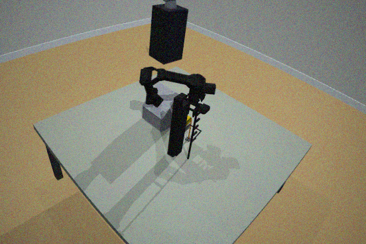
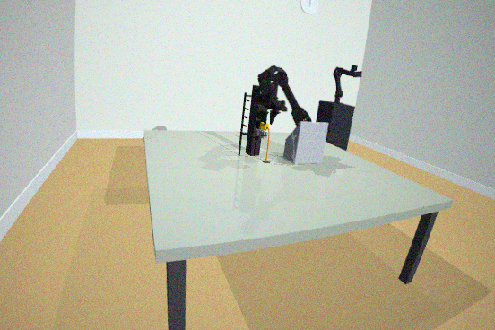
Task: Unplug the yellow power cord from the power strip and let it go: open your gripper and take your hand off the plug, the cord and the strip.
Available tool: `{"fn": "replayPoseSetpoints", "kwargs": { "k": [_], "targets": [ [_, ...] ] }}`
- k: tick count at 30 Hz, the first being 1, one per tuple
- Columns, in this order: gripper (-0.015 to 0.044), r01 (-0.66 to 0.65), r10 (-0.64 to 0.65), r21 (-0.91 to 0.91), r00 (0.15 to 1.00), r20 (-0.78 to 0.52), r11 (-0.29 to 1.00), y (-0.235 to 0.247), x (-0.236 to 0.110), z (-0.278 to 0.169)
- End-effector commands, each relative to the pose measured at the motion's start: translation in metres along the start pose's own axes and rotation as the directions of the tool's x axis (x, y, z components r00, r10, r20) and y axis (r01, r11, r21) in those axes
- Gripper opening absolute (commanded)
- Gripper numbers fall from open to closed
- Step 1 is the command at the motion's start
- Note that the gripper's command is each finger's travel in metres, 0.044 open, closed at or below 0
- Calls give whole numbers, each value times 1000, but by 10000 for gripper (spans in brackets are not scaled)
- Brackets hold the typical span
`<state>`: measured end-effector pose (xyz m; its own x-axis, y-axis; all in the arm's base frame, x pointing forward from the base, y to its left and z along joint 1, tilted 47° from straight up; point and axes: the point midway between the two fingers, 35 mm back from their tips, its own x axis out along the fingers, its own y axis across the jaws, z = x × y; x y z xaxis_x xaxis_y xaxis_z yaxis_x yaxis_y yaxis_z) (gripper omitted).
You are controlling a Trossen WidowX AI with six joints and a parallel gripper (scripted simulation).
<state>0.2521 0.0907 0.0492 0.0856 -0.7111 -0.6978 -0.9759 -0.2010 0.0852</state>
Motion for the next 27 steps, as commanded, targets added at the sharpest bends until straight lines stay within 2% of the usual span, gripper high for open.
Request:
{"fn": "replayPoseSetpoints", "kwargs": {
  "k": [1, 24, 27],
  "targets": [
    [160, 4, -4, -5, 1000, -3, 1000, 0, -1, -7],
    [160, 4, -4, -5, 1000, -5, 1000, 0, 11, -22],
    [81, -1, 1, 0, 1000, -2, 1000, 1, 9, -21]
  ]
}}
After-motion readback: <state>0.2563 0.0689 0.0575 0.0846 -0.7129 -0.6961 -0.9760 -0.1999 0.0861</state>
